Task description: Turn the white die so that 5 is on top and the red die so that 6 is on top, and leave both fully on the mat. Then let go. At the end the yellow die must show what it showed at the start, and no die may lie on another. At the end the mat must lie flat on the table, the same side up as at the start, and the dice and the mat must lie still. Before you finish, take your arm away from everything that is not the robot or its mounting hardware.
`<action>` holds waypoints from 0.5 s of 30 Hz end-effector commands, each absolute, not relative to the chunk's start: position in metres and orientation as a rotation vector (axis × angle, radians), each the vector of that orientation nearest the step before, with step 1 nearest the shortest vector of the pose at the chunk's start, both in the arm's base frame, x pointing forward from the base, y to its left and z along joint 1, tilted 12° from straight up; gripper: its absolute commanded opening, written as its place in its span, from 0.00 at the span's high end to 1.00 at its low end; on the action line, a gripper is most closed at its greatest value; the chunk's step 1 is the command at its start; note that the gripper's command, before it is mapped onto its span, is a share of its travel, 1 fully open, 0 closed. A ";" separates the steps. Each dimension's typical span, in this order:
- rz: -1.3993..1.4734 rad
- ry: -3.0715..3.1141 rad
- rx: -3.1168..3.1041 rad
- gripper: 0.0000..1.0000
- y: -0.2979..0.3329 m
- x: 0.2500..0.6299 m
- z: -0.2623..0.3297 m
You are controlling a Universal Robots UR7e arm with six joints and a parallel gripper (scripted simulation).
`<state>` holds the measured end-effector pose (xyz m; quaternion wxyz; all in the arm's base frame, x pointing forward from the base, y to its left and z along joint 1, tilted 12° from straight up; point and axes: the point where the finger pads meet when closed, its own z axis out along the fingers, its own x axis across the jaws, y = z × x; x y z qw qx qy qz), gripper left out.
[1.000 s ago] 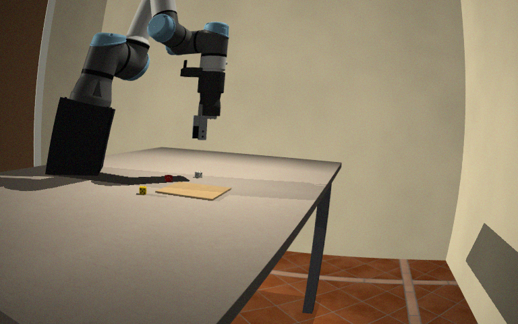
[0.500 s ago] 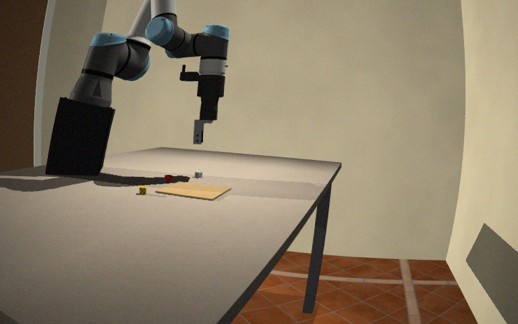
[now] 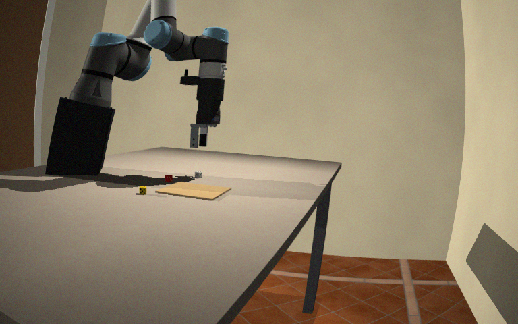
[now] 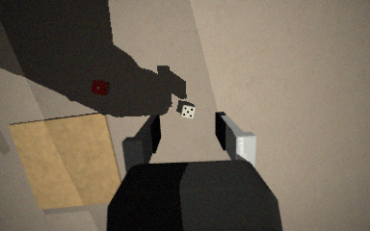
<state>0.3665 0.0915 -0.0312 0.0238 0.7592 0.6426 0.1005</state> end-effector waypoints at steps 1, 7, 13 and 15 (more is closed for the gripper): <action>0.318 1.818 2.501 0.00 0.092 0.369 -0.035; 0.320 1.746 2.559 0.00 0.092 0.370 -0.036; 0.322 1.705 2.590 0.00 0.092 0.371 -0.037; 0.322 1.704 2.591 0.00 0.092 0.371 -0.037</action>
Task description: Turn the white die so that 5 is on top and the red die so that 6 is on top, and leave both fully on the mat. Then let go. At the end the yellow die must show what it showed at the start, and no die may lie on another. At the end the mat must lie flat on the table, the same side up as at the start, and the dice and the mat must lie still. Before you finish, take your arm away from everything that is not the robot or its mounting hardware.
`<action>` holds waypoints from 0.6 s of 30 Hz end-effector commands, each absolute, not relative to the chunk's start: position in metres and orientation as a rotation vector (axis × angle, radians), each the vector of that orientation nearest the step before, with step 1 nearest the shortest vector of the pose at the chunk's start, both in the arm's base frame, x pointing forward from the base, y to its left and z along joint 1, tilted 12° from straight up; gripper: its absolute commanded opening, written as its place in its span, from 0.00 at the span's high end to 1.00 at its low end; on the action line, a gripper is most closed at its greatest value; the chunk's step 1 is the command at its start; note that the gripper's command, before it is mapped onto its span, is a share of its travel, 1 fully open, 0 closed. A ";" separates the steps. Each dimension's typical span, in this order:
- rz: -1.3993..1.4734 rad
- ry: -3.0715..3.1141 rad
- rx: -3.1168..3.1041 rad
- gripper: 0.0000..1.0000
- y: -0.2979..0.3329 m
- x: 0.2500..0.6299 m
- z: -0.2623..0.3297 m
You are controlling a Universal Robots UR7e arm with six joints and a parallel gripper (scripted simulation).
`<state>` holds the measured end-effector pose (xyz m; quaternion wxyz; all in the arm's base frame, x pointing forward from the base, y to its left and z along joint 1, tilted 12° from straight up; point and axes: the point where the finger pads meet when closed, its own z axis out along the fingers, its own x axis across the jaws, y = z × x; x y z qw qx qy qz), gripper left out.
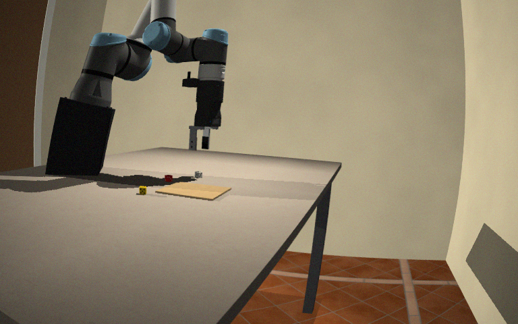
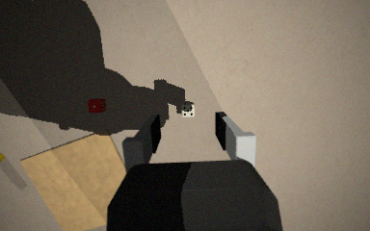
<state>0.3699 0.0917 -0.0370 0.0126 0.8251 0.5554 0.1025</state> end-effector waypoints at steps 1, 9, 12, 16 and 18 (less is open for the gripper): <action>0.322 1.703 2.591 0.00 0.092 0.371 -0.037; 0.322 1.703 2.591 0.36 0.092 0.371 -0.037; 0.322 1.703 2.591 0.36 0.092 0.371 -0.037; 0.322 1.703 2.591 0.36 0.092 0.371 -0.037; 0.322 1.703 2.591 0.36 0.092 0.371 -0.037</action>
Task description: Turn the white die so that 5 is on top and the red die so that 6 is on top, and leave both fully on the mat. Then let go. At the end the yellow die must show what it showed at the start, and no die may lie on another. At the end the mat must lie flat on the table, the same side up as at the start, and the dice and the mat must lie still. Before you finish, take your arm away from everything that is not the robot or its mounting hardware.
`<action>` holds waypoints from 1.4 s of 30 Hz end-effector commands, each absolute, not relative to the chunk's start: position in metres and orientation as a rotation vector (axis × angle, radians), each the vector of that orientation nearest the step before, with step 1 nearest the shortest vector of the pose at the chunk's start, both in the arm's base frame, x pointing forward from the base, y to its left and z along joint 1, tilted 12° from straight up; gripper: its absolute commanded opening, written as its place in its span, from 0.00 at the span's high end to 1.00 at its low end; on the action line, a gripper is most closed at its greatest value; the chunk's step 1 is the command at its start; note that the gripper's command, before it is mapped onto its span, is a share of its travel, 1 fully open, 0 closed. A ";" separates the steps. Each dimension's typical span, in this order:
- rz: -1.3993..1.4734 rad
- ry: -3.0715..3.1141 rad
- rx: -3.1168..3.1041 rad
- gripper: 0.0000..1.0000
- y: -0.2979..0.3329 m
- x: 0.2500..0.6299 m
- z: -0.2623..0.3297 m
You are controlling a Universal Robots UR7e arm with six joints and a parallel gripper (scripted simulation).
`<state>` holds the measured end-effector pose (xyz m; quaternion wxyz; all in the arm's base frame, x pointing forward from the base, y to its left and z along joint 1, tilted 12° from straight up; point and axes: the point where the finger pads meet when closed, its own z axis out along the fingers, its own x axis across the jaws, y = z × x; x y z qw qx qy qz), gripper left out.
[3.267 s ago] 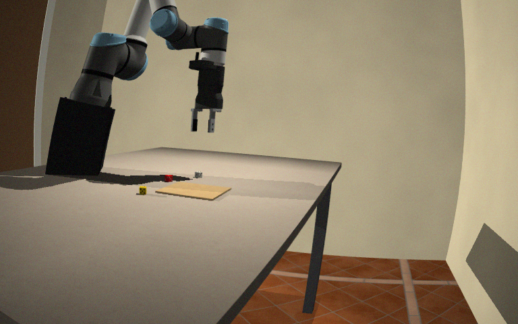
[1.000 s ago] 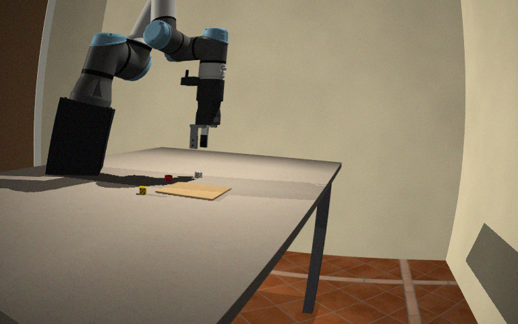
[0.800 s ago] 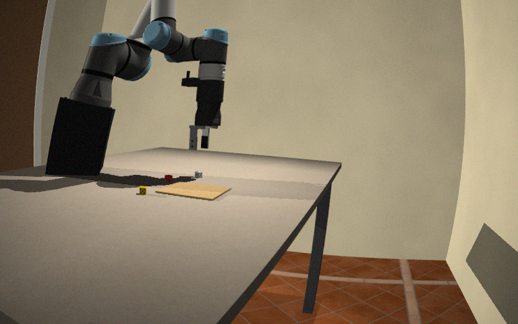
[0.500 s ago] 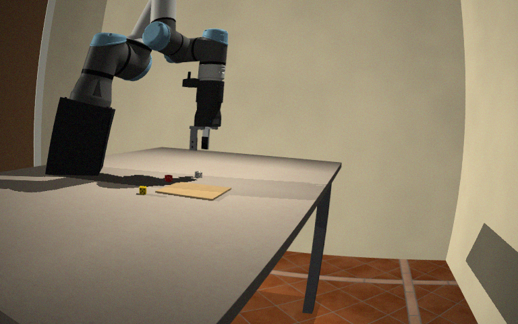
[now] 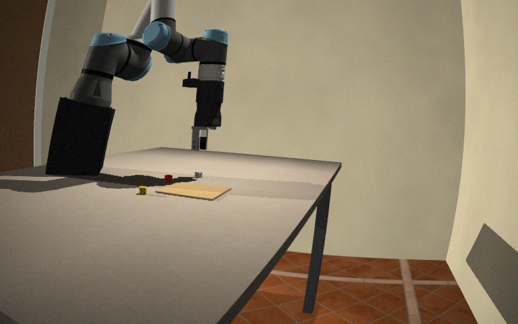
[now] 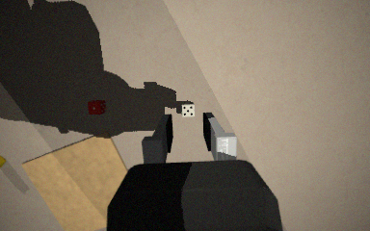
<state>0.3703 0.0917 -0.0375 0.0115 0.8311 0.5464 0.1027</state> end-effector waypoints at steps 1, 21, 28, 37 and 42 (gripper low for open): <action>0.322 1.703 2.591 0.36 0.092 0.371 -0.037; 0.322 1.703 2.591 0.36 0.092 0.371 -0.037; 0.322 1.703 2.591 0.36 0.092 0.371 -0.039; 0.321 1.703 2.592 0.36 0.093 0.372 -0.045; 0.321 1.703 2.592 0.36 0.093 0.373 -0.049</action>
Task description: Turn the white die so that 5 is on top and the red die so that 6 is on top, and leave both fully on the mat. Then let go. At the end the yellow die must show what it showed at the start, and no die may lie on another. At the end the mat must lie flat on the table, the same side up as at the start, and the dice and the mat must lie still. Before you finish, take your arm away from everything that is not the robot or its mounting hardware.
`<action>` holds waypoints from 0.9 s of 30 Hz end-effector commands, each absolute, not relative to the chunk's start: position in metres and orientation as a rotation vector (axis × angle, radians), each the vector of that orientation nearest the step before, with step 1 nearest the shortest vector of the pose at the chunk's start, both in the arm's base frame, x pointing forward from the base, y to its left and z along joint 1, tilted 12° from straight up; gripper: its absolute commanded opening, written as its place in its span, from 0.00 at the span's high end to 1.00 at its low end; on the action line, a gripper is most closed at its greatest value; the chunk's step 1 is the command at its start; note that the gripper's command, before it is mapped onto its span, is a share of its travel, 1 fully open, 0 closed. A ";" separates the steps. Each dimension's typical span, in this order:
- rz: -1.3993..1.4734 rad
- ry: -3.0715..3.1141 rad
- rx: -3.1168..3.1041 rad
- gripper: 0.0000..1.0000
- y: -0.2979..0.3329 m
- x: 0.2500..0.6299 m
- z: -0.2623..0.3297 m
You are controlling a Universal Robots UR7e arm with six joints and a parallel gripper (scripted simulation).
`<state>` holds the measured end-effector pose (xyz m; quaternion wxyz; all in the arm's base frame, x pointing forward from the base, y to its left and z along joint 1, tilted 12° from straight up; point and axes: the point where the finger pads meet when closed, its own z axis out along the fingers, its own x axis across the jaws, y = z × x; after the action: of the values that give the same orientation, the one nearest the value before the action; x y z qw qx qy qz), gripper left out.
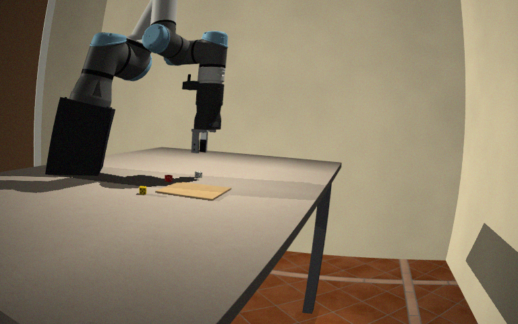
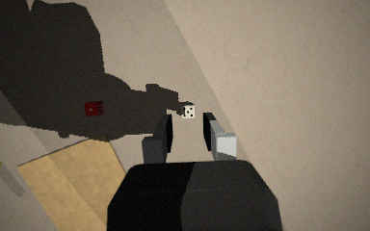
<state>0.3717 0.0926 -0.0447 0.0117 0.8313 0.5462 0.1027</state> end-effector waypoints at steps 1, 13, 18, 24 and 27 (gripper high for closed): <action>0.321 1.703 2.592 0.36 0.093 0.373 -0.051; 0.321 1.703 2.592 0.36 0.095 0.376 -0.066; 0.321 1.703 2.592 0.36 0.096 0.377 -0.074; 0.321 1.703 2.592 0.36 0.097 0.379 -0.082; 0.321 1.703 2.592 0.36 0.097 0.379 -0.084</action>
<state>0.3780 0.0967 -0.0790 0.0116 0.8313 0.5461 0.1026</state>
